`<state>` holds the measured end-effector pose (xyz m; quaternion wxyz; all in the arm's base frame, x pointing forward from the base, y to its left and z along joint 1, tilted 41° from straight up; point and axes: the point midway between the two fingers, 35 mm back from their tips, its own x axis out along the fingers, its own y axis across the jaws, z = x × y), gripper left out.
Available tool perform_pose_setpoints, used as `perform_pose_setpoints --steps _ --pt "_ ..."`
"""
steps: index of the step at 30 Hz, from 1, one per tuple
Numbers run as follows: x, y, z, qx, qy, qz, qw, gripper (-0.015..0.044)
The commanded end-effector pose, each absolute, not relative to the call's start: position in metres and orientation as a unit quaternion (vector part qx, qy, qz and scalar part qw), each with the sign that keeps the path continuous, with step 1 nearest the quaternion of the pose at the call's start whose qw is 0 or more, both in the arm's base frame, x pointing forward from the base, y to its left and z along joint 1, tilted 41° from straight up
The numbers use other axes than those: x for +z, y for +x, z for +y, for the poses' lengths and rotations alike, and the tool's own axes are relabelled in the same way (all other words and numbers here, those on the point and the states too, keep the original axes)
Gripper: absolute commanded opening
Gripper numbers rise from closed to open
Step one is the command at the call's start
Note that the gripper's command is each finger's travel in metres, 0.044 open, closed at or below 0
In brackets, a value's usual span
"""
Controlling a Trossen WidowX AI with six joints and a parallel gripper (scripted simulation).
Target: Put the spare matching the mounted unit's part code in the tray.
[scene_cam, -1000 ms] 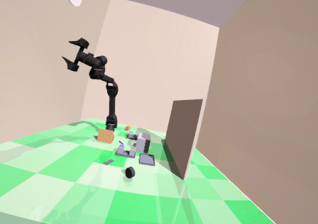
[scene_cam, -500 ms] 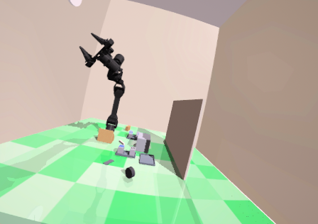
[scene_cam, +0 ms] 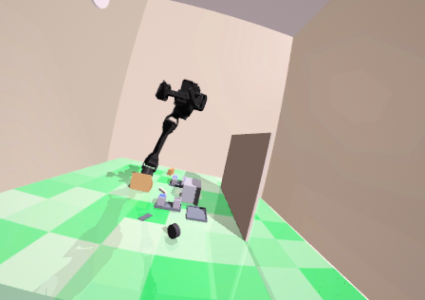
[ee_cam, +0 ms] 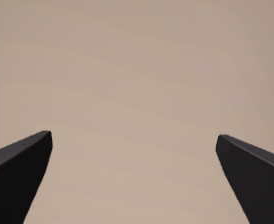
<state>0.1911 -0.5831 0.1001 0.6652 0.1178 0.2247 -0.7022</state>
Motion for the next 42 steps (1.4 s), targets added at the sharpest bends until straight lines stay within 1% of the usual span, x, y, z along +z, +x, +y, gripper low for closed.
perform_pose_setpoints --steps 1,6,10,14,18,24,32,34,42 --pt "0.084 0.242 -0.550 -0.618 0.124 0.302 0.715 0.0440" --pt "0.058 0.303 -0.490 -0.486 0.132 0.403 0.764 0.0440" --pt "0.043 0.341 -0.433 -0.372 0.137 0.473 0.787 0.0440" --pt "0.033 0.369 -0.369 -0.254 0.144 0.532 0.795 0.0440" --pt "0.030 0.386 -0.303 -0.135 0.153 0.579 0.790 0.0440" --pt "0.040 0.395 -0.200 0.039 0.174 0.630 0.756 0.0440" --pt "0.080 0.381 -0.070 0.246 0.222 0.664 0.670 0.0440" --pt "0.084 0.379 -0.060 0.261 0.228 0.665 0.661 0.0440" --pt "0.084 0.379 -0.060 0.261 0.228 0.665 0.661 0.0440"
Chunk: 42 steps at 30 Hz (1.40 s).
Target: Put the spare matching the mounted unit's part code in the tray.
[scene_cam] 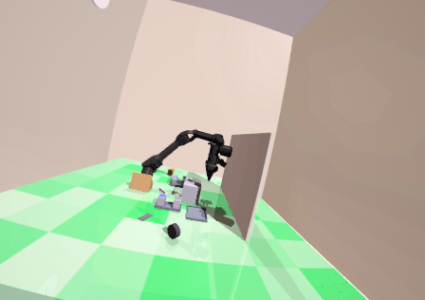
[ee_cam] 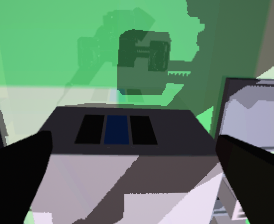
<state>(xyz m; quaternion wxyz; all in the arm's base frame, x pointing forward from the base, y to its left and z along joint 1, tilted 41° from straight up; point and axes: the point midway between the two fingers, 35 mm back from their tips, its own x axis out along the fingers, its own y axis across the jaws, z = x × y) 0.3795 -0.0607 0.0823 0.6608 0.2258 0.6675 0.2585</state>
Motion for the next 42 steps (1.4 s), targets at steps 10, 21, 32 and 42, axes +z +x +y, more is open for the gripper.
perform_pose_setpoints --steps 10,21,32,42 --pt "0.091 0.376 -0.054 0.283 0.202 0.654 0.672 0.0440" --pt "0.176 0.294 0.036 0.564 -0.149 0.435 0.686 0.0440" --pt "0.201 0.230 0.075 0.669 -0.325 0.260 0.616 0.0440" --pt "0.175 0.230 0.094 0.668 -0.325 0.259 0.616 0.0300"
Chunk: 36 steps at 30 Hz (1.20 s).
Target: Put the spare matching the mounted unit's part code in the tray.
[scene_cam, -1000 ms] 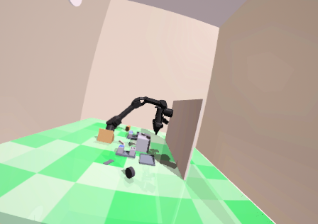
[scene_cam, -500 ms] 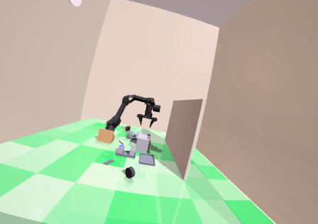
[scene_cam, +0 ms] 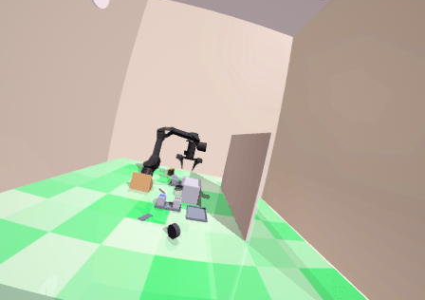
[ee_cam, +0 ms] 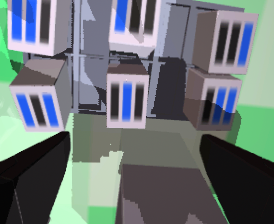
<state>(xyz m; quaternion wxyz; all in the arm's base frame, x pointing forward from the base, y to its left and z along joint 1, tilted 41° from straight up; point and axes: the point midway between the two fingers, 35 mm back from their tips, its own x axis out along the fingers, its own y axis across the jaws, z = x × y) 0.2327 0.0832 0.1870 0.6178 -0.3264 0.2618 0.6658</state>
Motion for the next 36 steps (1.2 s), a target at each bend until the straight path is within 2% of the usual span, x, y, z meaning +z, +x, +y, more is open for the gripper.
perform_pose_setpoints --steps 1,36 --pt "0.171 0.229 0.098 0.669 -0.325 0.259 0.617 0.0300" --pt "0.134 0.231 0.124 0.668 -0.327 0.260 0.616 0.0300"
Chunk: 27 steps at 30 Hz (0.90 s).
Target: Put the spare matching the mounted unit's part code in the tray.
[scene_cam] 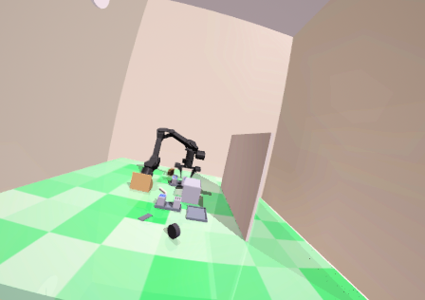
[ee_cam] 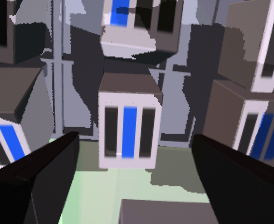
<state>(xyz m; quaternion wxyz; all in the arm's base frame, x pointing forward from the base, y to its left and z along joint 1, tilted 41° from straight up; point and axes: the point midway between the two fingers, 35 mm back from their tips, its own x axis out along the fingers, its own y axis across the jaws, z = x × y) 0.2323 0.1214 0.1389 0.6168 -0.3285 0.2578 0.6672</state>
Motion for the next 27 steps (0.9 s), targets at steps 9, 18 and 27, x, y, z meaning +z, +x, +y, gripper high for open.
perform_pose_setpoints --steps 9,18,27 --pt "0.124 0.230 0.134 0.668 -0.326 0.259 0.616 0.0300" --pt "0.113 0.228 0.143 0.669 -0.325 0.258 0.617 0.0300" --pt "0.107 0.227 0.149 0.669 -0.324 0.257 0.617 0.0300"
